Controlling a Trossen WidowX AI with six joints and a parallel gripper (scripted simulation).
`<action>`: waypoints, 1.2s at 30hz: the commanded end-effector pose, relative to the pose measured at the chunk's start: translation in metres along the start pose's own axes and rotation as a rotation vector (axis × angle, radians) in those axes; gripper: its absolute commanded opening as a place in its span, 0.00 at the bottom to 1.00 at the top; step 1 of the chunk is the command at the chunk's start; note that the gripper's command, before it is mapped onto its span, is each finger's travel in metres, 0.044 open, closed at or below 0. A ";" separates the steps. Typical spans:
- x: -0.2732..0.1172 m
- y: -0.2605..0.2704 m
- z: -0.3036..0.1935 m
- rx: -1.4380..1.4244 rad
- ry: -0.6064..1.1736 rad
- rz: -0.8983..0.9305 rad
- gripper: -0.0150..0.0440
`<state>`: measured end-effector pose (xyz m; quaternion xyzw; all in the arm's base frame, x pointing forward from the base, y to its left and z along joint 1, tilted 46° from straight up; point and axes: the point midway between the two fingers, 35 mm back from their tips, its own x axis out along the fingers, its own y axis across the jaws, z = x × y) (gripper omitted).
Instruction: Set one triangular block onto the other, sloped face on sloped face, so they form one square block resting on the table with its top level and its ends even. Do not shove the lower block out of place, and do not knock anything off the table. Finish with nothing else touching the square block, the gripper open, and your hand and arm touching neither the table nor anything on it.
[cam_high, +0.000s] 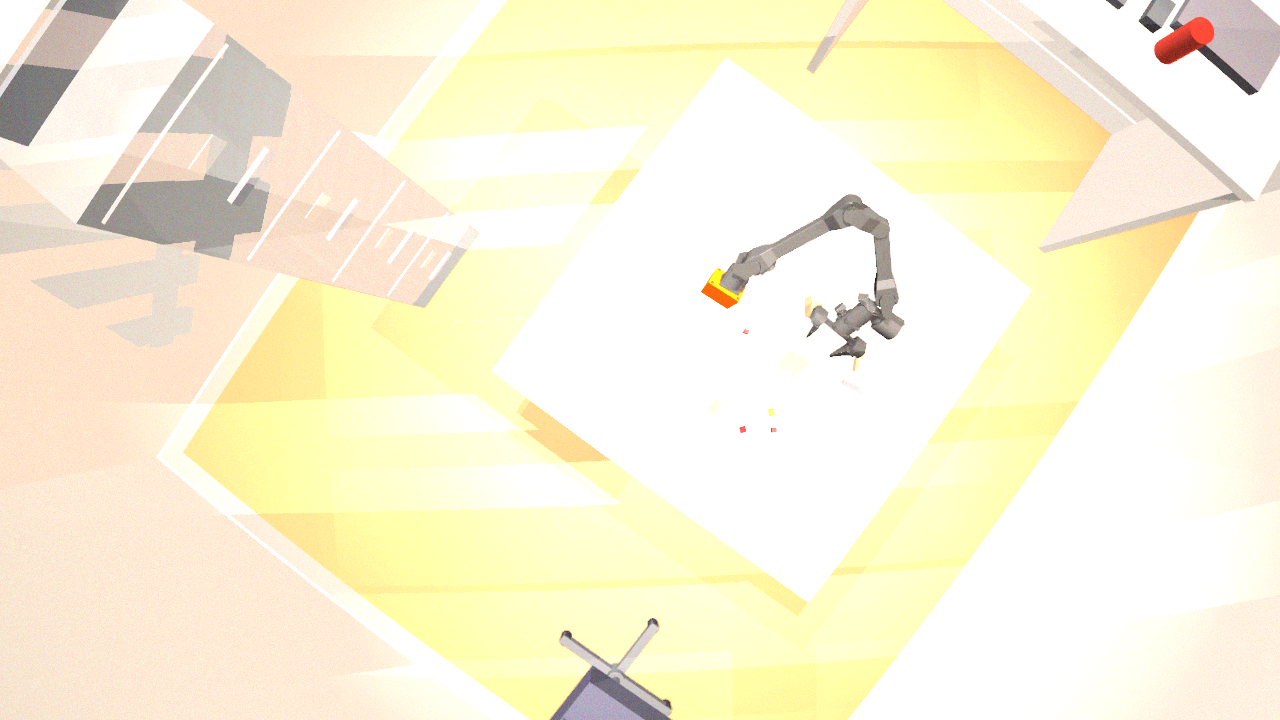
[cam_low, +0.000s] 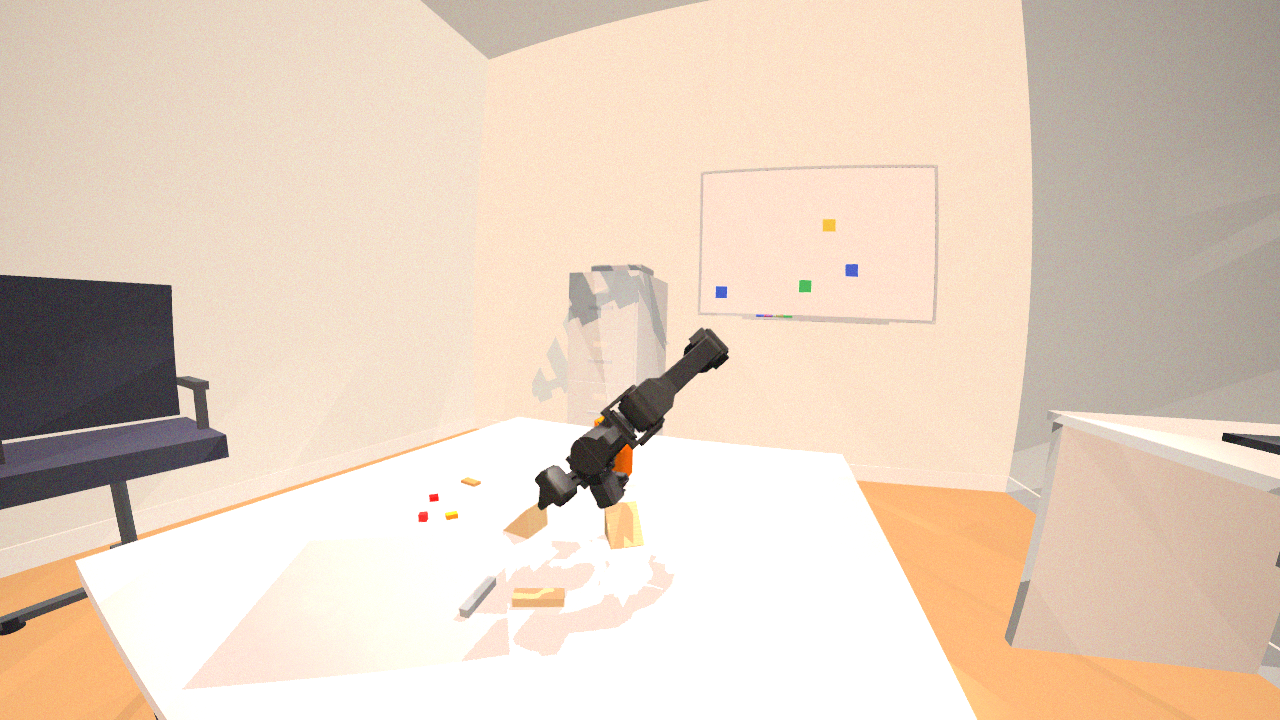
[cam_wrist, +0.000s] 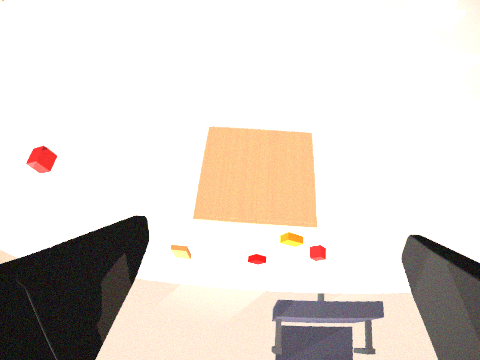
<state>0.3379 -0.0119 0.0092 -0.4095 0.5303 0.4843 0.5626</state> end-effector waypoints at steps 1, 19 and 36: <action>0.009 0.001 -0.004 -0.002 0.006 0.009 1.00; 0.039 0.000 -0.004 -0.002 0.006 0.009 1.00; 0.066 0.003 -0.005 -0.002 0.006 0.009 1.00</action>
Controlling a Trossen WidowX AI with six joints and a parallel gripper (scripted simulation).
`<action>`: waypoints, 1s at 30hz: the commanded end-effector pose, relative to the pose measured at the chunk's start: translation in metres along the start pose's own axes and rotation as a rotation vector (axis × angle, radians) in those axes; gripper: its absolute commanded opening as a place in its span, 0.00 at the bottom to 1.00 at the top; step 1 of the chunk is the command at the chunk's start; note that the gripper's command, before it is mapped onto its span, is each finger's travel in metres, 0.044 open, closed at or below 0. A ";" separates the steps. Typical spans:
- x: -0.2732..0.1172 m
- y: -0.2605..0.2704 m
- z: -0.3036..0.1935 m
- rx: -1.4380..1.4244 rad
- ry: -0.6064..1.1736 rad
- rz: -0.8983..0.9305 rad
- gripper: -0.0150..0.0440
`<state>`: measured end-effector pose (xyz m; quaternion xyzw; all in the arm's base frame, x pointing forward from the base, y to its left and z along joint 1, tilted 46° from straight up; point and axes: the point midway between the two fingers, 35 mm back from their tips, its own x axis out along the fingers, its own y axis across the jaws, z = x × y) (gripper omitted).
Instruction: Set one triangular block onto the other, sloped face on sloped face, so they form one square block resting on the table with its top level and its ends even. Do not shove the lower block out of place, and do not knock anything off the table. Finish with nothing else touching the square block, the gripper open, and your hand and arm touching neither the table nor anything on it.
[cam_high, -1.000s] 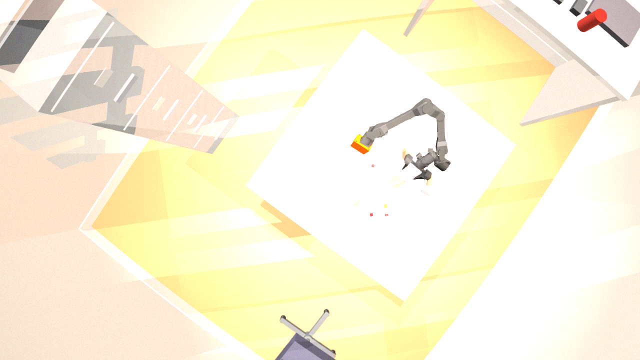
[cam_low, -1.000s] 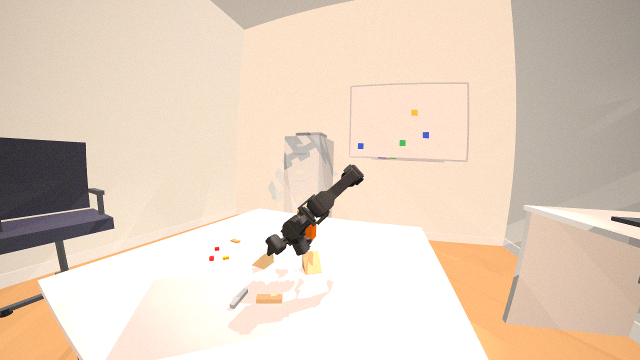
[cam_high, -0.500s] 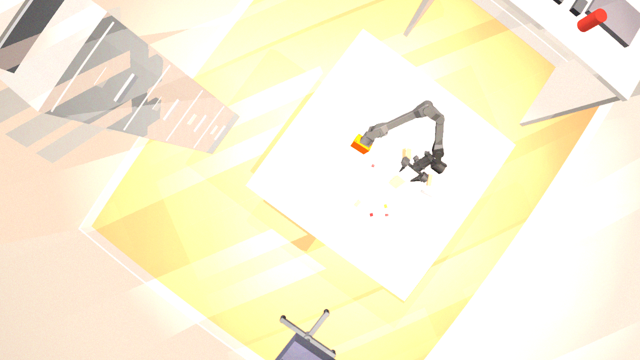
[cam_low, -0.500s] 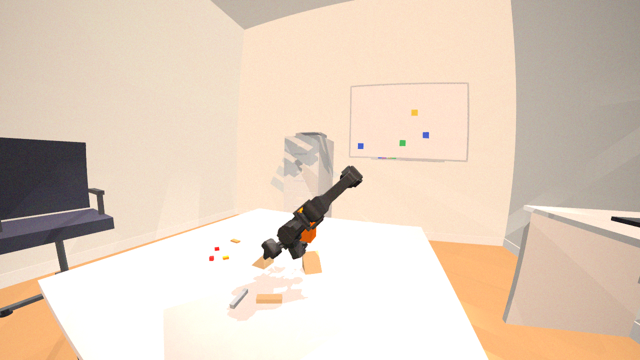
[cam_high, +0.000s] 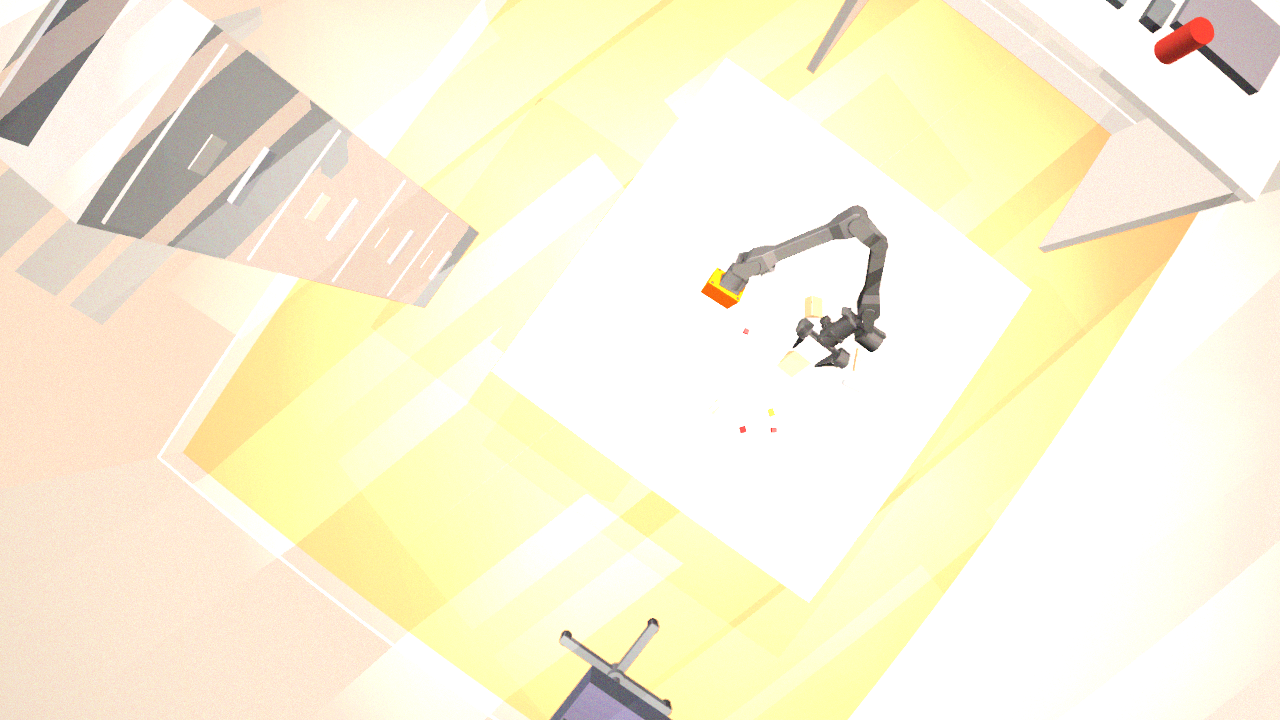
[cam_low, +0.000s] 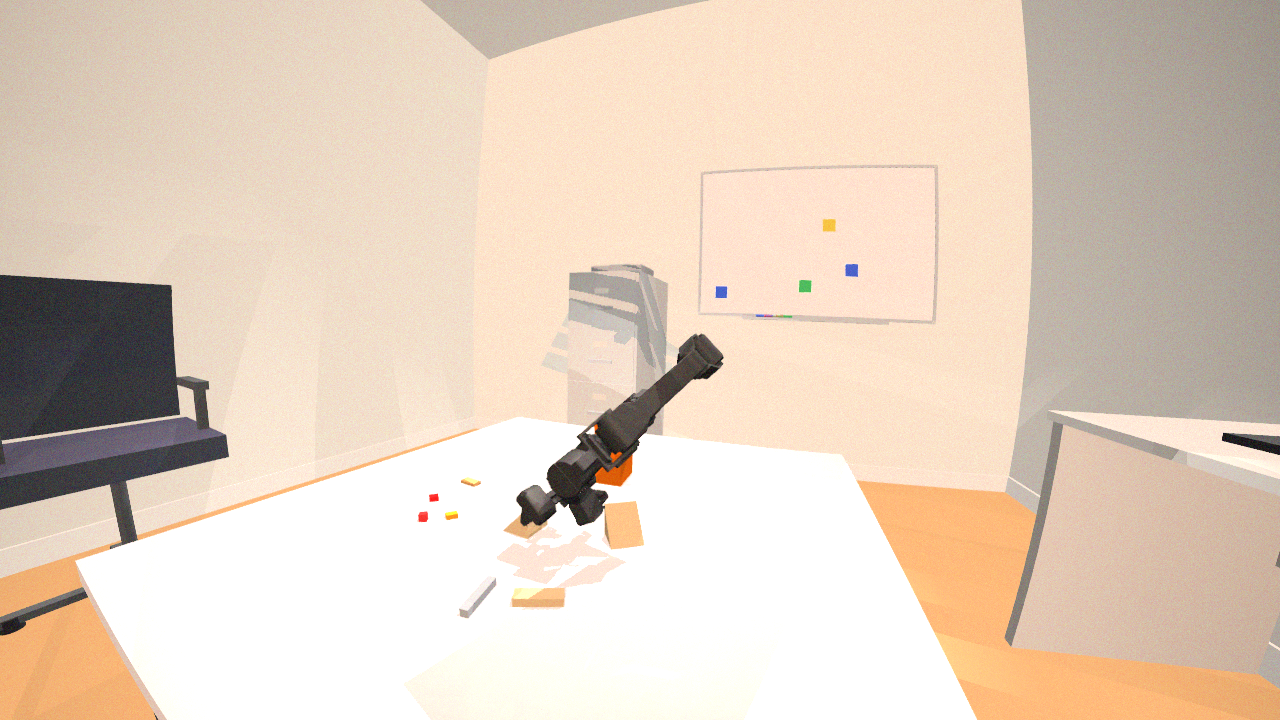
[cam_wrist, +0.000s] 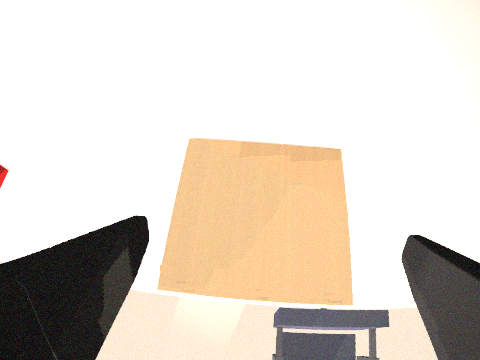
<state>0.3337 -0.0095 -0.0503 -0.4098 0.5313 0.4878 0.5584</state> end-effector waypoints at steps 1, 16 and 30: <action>0.008 0.001 -0.001 0.005 0.003 0.001 1.00; 0.033 0.006 -0.002 0.005 0.003 0.001 1.00; 0.045 0.008 -0.002 0.005 0.003 0.002 0.81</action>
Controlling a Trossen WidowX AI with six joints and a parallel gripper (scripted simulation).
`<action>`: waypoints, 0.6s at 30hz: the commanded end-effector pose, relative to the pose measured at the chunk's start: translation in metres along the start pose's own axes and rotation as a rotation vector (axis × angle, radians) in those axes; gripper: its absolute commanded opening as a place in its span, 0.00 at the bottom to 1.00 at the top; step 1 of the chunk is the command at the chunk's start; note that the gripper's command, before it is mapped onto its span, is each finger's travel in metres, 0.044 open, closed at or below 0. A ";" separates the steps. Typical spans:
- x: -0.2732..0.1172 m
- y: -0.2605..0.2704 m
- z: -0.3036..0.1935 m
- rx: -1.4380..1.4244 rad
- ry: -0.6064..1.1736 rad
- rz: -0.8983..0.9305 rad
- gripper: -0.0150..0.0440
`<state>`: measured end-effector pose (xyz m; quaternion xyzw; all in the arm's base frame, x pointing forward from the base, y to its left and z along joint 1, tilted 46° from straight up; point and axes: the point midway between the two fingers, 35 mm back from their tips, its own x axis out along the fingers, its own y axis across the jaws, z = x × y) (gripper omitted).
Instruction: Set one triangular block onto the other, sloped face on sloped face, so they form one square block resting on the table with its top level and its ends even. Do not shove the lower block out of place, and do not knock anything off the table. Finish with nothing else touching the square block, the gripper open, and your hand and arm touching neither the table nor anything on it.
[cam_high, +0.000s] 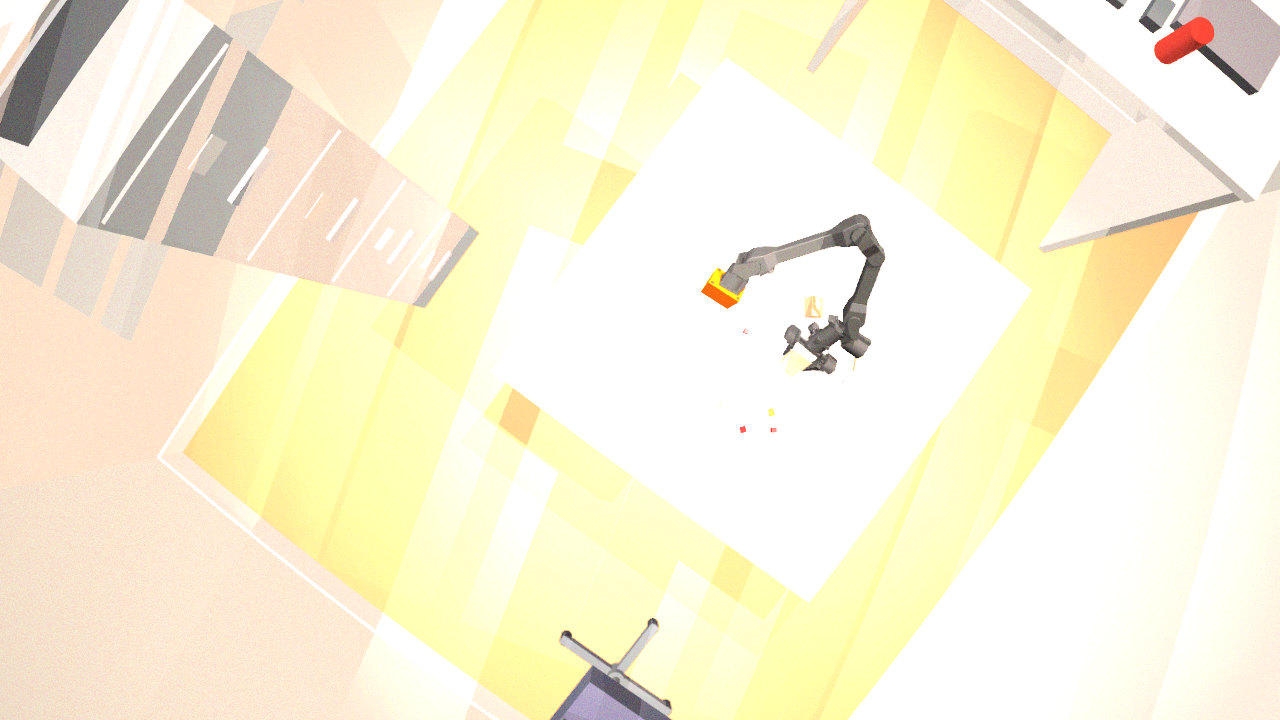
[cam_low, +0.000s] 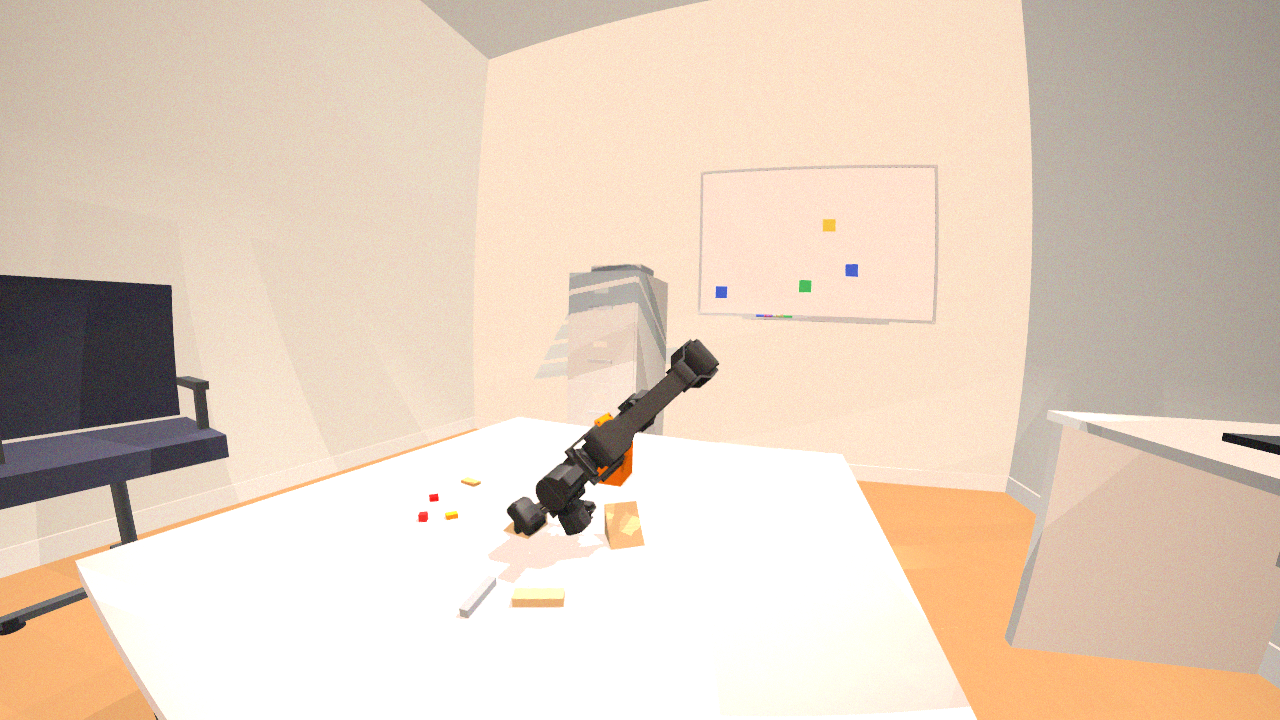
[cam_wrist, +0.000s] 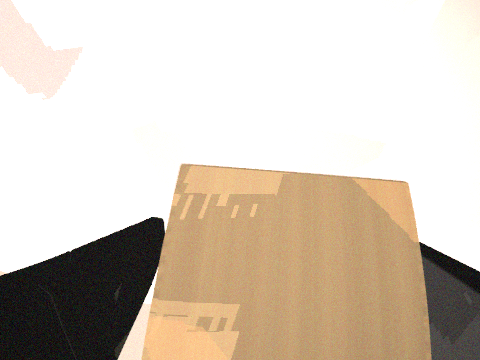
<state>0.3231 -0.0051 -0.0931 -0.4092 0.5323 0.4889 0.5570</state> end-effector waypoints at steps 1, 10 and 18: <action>0.001 0.000 0.000 0.006 0.002 -0.002 0.80; 0.001 0.000 0.000 0.006 0.002 -0.002 0.70; -0.001 0.000 -0.002 0.000 0.000 -0.002 0.34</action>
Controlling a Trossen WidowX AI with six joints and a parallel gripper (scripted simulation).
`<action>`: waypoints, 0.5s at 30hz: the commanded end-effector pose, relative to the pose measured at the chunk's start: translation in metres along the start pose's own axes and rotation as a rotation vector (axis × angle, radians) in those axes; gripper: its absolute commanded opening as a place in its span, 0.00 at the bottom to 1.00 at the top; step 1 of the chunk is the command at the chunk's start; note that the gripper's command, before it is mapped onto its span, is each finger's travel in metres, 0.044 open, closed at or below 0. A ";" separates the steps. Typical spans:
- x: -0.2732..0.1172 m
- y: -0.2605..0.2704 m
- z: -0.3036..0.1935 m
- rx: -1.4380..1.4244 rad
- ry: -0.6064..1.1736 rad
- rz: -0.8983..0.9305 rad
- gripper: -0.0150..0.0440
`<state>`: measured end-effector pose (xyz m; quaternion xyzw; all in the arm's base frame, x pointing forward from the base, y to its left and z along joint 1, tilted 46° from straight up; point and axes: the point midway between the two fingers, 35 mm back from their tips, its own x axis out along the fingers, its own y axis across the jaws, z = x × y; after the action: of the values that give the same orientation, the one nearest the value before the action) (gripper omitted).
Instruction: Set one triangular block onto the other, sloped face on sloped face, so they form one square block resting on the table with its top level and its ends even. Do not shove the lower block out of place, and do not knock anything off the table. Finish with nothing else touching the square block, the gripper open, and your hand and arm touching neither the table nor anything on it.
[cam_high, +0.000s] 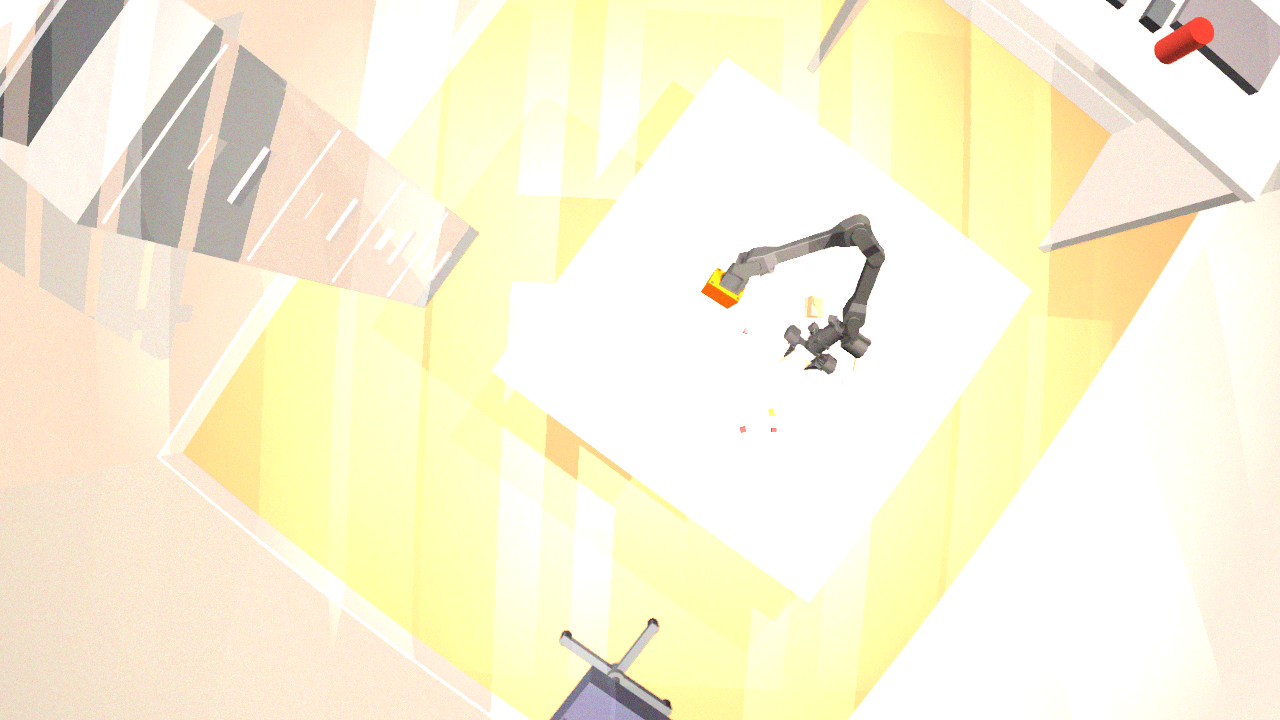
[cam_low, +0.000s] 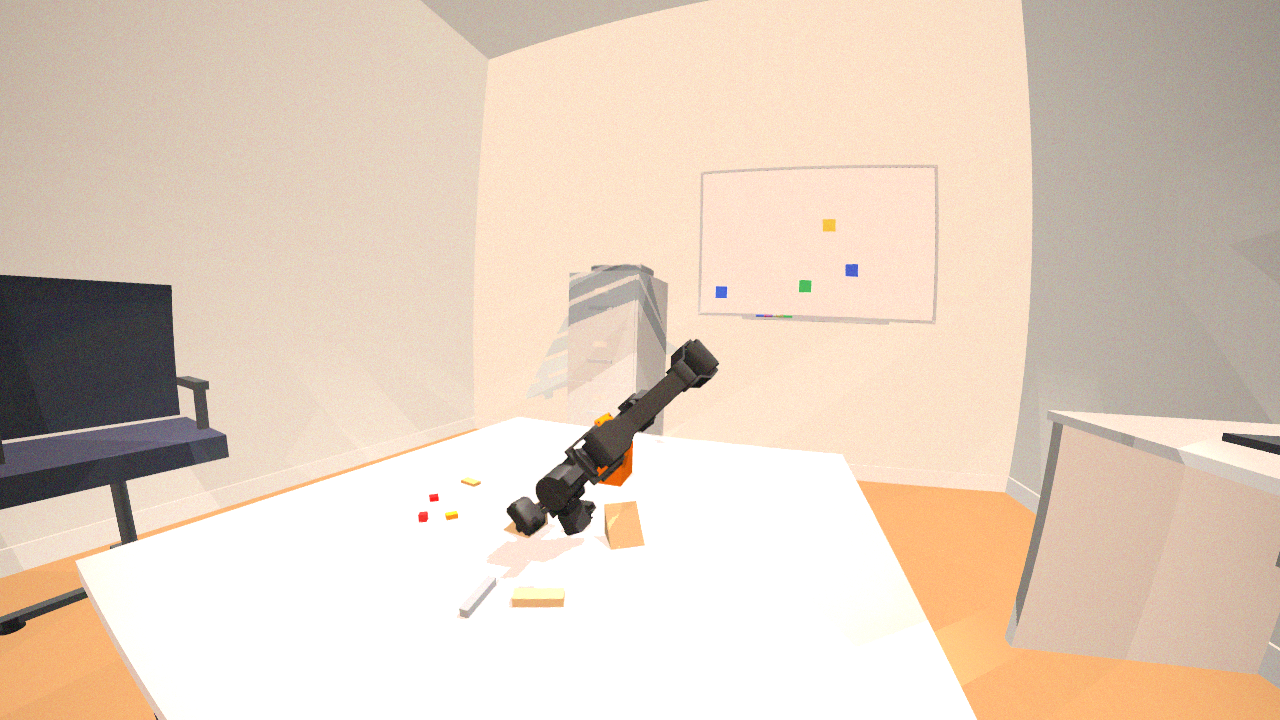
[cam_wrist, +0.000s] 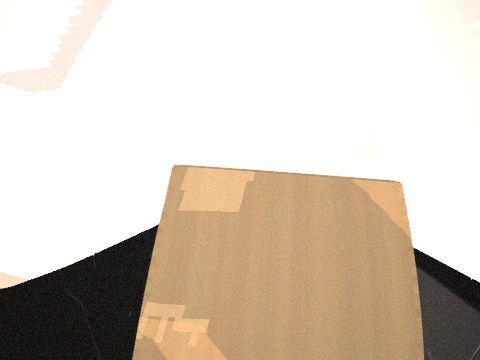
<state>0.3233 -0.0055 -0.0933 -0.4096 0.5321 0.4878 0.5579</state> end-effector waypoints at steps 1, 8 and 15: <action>-0.002 0.000 -0.002 -0.001 0.000 0.001 0.30; -0.002 0.000 -0.009 0.001 -0.124 0.001 0.25; -0.004 0.000 -0.023 0.000 -0.306 0.000 0.25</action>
<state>0.3207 -0.0211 -0.0916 -0.3539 0.4698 0.5292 0.6116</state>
